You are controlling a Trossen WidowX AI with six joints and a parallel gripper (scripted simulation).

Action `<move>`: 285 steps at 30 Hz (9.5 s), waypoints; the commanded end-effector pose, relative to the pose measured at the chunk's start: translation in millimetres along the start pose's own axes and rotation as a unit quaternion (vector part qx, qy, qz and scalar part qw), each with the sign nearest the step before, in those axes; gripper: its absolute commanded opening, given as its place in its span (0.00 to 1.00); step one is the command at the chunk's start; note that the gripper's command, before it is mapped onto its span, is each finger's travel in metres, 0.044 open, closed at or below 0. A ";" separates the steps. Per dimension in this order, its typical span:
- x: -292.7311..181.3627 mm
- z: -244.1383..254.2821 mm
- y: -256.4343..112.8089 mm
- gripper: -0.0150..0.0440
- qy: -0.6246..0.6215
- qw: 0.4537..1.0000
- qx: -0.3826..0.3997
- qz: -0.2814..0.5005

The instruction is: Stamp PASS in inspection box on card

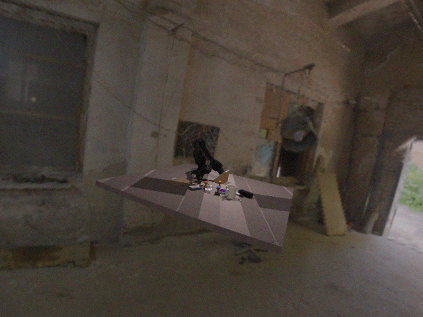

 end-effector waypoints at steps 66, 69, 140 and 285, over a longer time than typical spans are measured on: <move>0.5 1.4 7.2 0.25 -0.003 1.000 0.001 0.002; 0.5 1.4 7.2 0.25 -0.003 1.000 0.001 0.002; 1.6 -0.6 -32.2 0.25 -0.004 1.000 0.001 -0.001; -12.2 -140.8 -116.2 0.70 -0.055 0.998 -0.005 0.007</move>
Point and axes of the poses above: the point midway between the two fingers, 35 mm back from their tips, its own y axis out along the fingers, its own z axis across the jaws, x = y × z, the point moved 10 cm from there along -y, back along the fingers
